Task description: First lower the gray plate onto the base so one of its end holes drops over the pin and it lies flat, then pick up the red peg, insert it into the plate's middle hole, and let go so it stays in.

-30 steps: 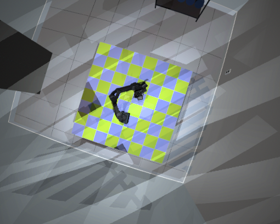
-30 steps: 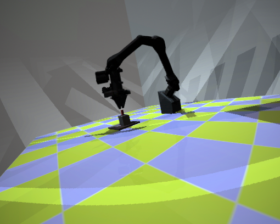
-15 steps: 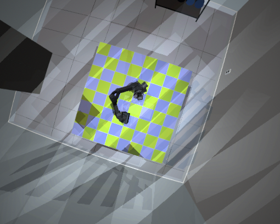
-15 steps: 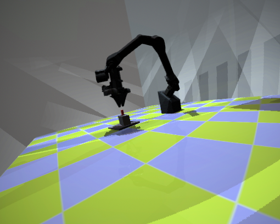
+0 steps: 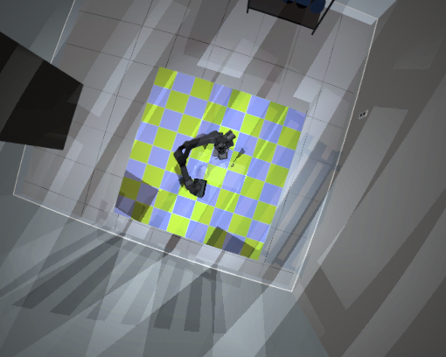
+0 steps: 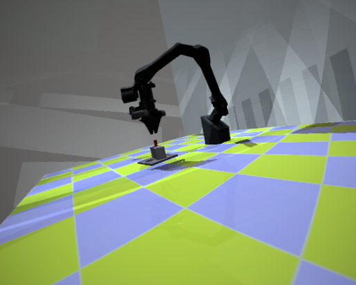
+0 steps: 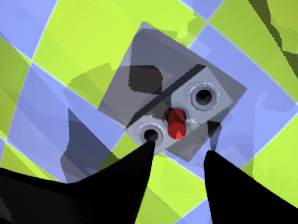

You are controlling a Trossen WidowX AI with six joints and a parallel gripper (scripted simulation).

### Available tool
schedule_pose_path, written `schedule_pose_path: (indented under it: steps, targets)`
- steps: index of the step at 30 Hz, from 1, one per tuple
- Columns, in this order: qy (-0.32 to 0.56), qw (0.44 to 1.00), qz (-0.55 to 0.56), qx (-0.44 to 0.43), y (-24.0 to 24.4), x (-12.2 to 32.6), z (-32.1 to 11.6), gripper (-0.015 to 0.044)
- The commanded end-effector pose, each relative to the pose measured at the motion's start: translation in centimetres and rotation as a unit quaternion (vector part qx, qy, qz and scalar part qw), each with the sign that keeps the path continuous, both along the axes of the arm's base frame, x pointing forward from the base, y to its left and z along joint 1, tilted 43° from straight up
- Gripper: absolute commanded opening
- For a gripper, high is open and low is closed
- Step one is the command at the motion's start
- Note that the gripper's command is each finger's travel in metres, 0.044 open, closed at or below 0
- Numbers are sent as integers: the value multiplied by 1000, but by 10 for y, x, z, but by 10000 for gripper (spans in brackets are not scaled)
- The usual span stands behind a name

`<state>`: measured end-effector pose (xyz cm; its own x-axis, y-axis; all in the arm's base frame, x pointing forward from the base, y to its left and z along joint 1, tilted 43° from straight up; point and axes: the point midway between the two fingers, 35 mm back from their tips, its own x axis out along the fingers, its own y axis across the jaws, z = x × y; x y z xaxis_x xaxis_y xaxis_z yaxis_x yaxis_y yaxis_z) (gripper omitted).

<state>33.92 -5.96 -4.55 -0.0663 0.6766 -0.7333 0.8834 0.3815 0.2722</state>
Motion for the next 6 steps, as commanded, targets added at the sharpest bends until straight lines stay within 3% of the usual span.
schedule_pose_path:
  steps: [1, 6]
  targets:
    - [-2, 1000, 3, -2, -2, 0, 3, 150]
    - [-2, 1000, 3, -2, -5, 0, 5, 150]
